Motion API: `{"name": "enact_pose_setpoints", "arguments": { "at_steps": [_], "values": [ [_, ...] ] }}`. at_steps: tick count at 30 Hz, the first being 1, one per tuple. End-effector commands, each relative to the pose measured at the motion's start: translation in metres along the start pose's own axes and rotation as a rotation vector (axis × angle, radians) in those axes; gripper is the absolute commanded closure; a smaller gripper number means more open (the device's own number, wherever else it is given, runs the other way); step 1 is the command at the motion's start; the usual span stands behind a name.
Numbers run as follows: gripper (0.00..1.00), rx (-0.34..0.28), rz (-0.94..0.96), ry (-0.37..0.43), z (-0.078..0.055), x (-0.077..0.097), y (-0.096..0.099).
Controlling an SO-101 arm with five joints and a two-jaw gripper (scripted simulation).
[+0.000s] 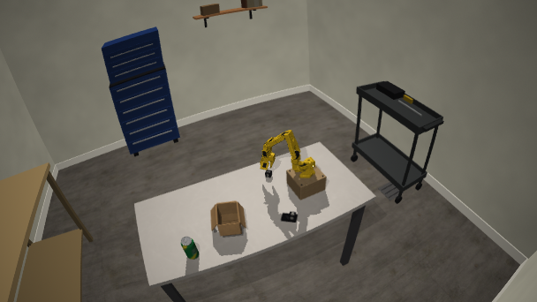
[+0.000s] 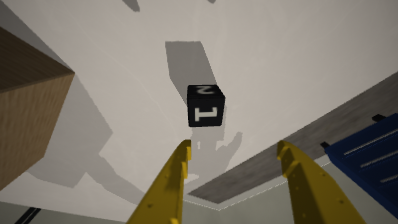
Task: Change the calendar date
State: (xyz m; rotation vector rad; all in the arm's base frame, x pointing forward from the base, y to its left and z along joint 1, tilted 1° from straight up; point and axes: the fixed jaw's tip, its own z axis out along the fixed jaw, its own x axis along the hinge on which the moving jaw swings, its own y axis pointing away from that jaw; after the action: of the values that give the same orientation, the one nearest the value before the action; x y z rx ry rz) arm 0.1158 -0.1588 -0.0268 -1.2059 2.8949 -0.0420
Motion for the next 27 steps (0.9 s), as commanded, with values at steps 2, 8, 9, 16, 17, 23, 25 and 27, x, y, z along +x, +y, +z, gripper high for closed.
{"name": "enact_pose_setpoints", "arguments": {
  "at_steps": [2, 8, 9, 16, 17, 23, 25, 27],
  "values": [
    [0.64, -0.003, -0.001, -0.002, -0.0111, 0.0009, 0.0031],
    [0.64, -0.003, -0.001, -0.002, -0.0123, 0.0009, 0.0033],
    [0.64, -0.003, -0.001, -0.002, -0.0123, 0.0009, 0.0033],
    [0.64, -0.003, -0.001, -0.002, -0.0123, 0.0009, 0.0033],
    [0.64, -0.003, -0.001, -0.002, -0.0123, 0.0009, 0.0033],
    [0.64, -0.003, -0.001, -0.002, -0.0123, 0.0009, 0.0033],
    [0.64, -0.003, -0.001, -0.002, -0.0123, 0.0009, 0.0033],
    [0.64, -0.002, -0.001, -0.001, -0.0125, 0.0009, 0.0031]
  ]
}}
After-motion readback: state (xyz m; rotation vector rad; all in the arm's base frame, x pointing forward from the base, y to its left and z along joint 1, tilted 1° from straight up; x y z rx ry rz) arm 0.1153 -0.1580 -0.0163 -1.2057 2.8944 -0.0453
